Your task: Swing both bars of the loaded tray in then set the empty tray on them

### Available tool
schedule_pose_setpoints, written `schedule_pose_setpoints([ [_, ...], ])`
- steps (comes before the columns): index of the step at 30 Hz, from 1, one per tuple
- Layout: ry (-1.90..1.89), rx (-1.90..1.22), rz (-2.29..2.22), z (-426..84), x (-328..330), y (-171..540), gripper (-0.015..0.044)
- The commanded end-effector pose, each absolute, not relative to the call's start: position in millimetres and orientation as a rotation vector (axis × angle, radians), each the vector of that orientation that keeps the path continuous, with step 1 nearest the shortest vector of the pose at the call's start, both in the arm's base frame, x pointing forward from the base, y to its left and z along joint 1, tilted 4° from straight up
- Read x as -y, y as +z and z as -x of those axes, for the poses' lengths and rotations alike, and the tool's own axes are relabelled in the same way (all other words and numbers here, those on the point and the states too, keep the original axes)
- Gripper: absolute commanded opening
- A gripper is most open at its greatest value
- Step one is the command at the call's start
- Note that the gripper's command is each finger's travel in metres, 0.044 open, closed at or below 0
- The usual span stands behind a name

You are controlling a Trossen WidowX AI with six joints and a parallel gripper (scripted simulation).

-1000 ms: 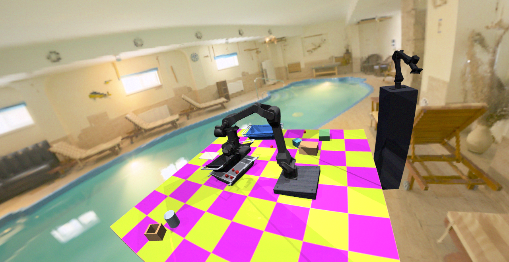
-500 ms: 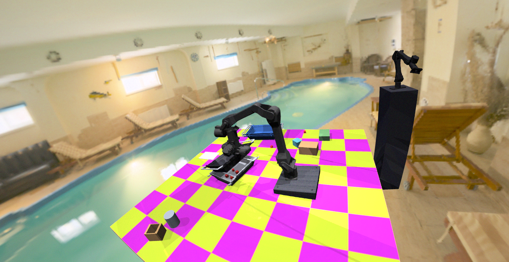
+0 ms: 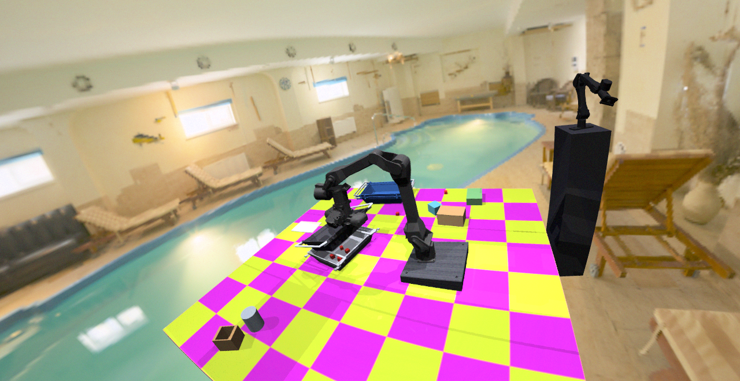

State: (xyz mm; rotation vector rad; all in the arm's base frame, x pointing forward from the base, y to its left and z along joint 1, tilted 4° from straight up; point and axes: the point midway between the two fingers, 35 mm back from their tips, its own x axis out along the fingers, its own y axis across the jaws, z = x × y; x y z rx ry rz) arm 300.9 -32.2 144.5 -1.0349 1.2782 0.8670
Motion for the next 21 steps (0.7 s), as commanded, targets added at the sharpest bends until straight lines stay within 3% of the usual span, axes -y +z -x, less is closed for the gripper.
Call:
schedule_pose_setpoints([
  [1,0.878,-1.291,1.019,-297.3,31.0,140.3,0.0000],
  [21,0.876,-1.289,1.022,-295.8,30.5,134.5,0.0000],
])
